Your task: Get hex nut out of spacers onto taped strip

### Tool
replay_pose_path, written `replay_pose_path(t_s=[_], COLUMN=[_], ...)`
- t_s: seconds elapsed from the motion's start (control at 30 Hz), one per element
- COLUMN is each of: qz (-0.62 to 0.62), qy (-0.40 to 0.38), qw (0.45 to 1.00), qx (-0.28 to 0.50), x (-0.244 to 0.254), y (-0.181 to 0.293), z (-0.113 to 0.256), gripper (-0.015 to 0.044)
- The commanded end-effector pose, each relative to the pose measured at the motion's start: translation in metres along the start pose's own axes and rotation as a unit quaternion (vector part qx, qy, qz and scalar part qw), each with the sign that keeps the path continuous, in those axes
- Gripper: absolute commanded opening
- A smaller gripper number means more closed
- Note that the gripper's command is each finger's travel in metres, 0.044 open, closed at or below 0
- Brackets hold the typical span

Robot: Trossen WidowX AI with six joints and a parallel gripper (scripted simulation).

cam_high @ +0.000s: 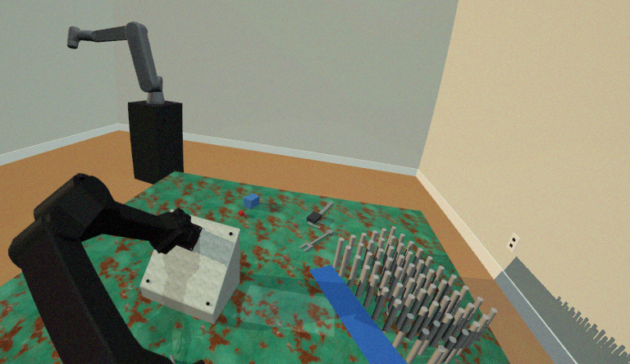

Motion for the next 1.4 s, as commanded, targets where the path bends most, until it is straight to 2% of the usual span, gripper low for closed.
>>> replay_pose_path(t_s=[0.0, 0.47, 0.67, 0.7, 0.9, 1.1, 1.2, 1.37], qz=[0.017, 0.011, 0.011, 0.011, 0.011, 0.009, 0.001, -0.218], qy=[-0.003, -0.008, -0.008, -0.008, -0.008, -0.005, -0.005, 0.002], qw=[1.0, 1.0, 1.0, 1.0, 1.0, 1.0, 1.0, 0.976], qx=[-0.001, -0.004, -0.004, -0.004, -0.004, -0.006, -0.006, -0.005], x=[0.0008, 0.0082, 0.0082, 0.0082, 0.0082, 0.0069, 0.007, 0.0098], y=[0.0003, -0.0013, -0.0013, -0.0013, -0.0013, -0.0018, -0.0018, -0.0026], z=[0.0029, 0.0028, 0.0028, 0.0028, 0.0028, 0.0017, 0.0017, 0.0021], gripper=[0.044, 0.044, 0.0282, 0.028, 0.028, 0.0437, 0.044, 0.044])
Point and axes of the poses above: the point midway between the two fingers, 35 mm back from their tips, its own z axis back along the fingers, its own x axis across the jaws, y = z × x, the point moved 8 cm from there along z, back along the fingers, and after that the axes turned 7 degrees about -z, right-handed, at the moved point
